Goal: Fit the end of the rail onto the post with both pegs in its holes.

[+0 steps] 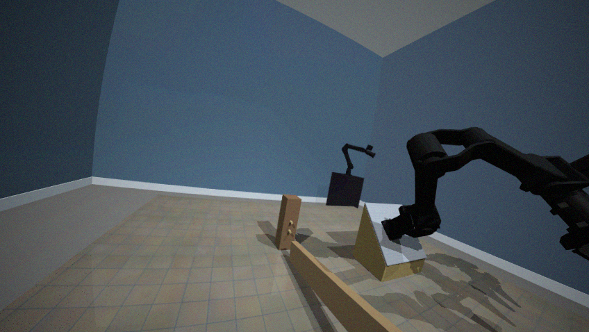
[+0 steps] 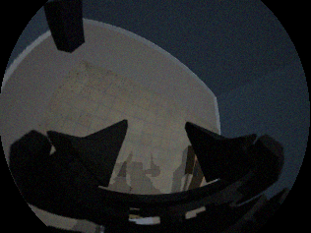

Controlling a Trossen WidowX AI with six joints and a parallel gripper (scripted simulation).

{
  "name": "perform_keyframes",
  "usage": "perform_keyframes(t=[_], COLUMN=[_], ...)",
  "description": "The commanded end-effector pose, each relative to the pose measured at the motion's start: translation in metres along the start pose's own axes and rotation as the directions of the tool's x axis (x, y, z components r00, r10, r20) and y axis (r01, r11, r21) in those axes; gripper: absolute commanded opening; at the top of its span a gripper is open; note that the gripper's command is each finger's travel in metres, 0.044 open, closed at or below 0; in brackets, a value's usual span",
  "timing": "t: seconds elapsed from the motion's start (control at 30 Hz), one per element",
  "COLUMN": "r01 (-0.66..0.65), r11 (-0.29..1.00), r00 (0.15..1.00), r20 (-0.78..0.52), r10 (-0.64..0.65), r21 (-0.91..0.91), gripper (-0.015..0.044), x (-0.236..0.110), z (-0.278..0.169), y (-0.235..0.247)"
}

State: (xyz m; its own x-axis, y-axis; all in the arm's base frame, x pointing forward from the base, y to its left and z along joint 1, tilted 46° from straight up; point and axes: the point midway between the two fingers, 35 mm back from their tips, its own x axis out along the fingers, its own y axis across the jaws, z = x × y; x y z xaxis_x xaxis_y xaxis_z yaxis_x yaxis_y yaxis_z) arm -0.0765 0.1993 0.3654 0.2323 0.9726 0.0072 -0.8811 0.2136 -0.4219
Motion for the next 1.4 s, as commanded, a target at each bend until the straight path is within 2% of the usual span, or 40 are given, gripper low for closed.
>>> perform_keyframes(t=[0.0, 0.03, 0.37, 0.73, 1.07, 1.37], r01=[0.003, 0.011, 0.158, 0.259, 0.295, 0.269], r11=[1.0, 1.0, 0.972, 0.904, 0.827, 0.769], r00=[1.0, 1.0, 0.98, 0.92, 0.828, 0.721], r20=[-0.001, -0.006, -0.094, -0.199, -0.304, -0.408], r10=[-0.003, -0.011, -0.176, -0.338, -0.47, -0.56], r21=[-0.003, -0.011, -0.172, -0.34, -0.478, -0.58], gripper=[0.0426, 0.044, 0.044, 0.044, 0.044, 0.044], x=[0.001, 0.003, 0.051, 0.096, 0.122, 0.127], z=[0.0, 0.0, -0.011, -0.036, -0.071, -0.114], y=[0.0, -0.002, -0.034, -0.087, -0.153, -0.221])
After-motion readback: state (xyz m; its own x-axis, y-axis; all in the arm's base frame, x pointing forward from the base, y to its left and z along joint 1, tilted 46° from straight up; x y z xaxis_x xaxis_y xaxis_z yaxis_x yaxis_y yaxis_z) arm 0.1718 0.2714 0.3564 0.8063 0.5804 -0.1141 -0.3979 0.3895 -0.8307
